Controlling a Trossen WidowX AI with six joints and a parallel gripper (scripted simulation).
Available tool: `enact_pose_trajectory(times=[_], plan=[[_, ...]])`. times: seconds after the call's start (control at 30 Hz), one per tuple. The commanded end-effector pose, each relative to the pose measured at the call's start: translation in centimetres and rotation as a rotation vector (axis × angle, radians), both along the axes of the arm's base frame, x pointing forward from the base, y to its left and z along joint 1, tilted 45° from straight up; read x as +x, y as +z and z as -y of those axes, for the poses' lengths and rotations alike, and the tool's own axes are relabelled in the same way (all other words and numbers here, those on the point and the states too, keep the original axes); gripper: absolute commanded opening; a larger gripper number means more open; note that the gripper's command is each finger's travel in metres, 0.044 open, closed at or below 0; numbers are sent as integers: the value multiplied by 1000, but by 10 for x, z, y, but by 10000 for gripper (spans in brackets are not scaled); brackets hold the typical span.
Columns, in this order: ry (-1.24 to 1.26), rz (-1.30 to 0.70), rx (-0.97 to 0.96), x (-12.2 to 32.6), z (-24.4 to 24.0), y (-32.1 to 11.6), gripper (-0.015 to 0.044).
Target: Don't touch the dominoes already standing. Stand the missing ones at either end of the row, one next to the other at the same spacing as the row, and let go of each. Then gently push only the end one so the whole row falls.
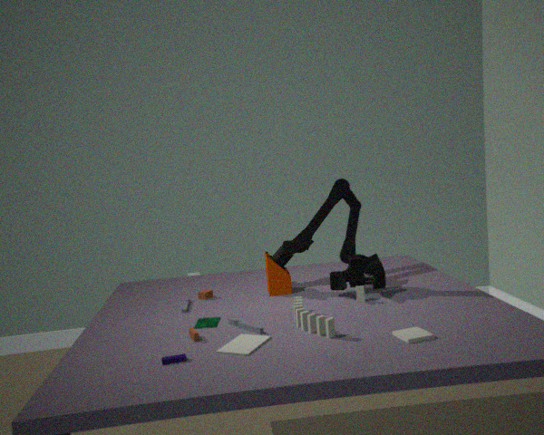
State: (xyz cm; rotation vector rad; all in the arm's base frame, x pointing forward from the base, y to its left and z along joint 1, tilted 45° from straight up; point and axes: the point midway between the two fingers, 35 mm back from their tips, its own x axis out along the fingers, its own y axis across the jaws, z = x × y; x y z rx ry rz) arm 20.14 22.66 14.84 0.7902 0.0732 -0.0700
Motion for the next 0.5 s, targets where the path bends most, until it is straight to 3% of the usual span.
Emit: enact_pose_trajectory(times=[0.0, 0.23, 0.47], plan=[[-2, 2, 6, 1, 17, 18, 440], [2, -7, -7, 5, 32, 31, 440], [71, -187, -156, 57, 32, 27, 440]])
